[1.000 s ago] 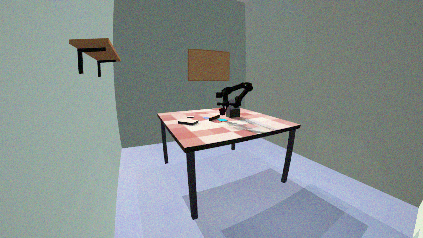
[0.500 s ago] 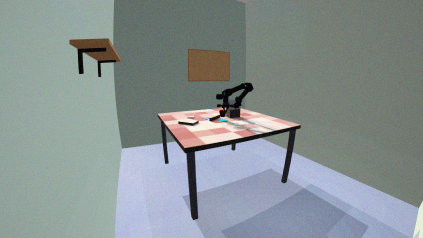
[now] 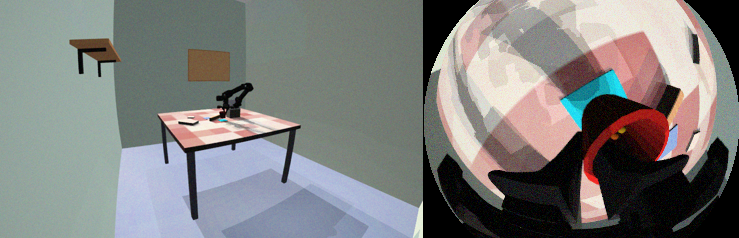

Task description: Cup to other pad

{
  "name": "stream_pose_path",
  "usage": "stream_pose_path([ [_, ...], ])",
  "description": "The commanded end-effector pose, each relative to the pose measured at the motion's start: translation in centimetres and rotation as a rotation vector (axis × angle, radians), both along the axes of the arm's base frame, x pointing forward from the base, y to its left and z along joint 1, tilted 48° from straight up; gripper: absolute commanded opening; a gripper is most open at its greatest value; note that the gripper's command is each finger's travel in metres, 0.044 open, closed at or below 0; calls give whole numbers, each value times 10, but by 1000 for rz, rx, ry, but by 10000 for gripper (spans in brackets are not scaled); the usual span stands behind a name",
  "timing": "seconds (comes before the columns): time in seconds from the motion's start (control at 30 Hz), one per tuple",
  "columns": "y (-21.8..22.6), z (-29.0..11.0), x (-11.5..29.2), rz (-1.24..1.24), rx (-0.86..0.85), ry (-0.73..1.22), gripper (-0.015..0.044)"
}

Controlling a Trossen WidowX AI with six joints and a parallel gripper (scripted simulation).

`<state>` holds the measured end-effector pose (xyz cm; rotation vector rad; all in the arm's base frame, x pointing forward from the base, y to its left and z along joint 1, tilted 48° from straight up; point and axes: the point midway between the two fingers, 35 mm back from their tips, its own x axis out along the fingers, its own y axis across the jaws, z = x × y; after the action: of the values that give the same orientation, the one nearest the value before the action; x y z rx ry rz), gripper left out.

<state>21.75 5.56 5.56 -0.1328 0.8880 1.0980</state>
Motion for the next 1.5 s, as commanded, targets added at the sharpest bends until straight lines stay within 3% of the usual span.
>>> stream_pose_path([
  [0.0,5,-3,0,-1,7,4,0],
  [1.07,16,-12,1,1,4,-1,0],
  [1.23,16,-12,1,1,4,-1,128],
  [1.47,16,-12,1,1,4,-1,128],
])
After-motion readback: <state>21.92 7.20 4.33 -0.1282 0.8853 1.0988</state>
